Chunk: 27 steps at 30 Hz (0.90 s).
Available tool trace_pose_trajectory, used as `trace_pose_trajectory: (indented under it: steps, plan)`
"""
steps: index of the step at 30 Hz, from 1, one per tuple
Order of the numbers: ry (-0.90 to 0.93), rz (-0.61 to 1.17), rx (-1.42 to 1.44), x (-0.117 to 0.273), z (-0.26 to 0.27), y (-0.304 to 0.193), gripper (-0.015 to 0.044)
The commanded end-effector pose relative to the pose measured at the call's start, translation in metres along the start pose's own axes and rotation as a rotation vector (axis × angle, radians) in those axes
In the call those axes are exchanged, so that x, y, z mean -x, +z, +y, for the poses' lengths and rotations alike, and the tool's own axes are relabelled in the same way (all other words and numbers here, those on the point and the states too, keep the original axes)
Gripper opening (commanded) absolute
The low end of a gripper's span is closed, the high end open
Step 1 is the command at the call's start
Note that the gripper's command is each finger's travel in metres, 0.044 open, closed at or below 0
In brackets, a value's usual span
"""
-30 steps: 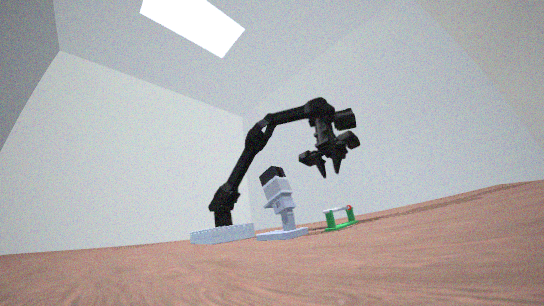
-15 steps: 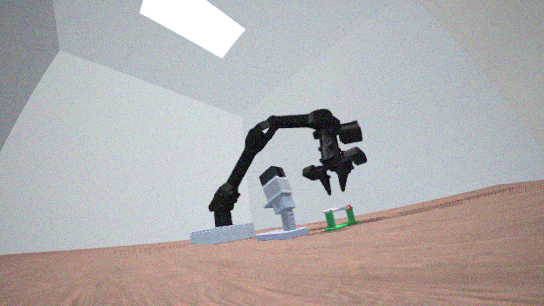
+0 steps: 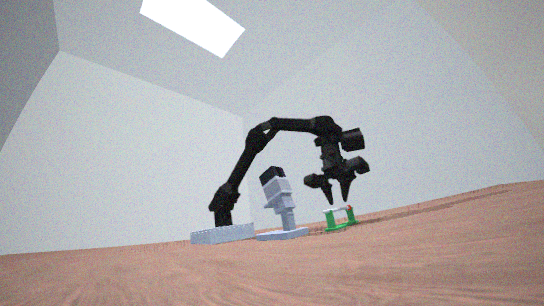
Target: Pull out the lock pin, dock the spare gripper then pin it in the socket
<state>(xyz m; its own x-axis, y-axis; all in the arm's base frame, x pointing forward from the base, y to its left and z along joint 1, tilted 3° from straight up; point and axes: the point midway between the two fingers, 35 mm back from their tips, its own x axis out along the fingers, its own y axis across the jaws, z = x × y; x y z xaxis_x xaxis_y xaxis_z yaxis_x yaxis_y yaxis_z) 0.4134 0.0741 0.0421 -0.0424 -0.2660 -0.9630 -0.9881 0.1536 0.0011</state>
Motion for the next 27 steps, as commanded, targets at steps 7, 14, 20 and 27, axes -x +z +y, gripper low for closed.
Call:
trace_pose_trajectory:
  steps: [7,14,20,27]
  plan:
    - [0.003,0.006,0.008,-0.017,0.001,0.003,0.018]
    - [0.003,0.006,0.008,-0.028,0.002,0.006,0.018]
    - [0.003,0.006,0.008,-0.038,0.003,0.008,0.018]
    - [0.003,0.006,0.008,-0.048,0.004,0.01,0.018]
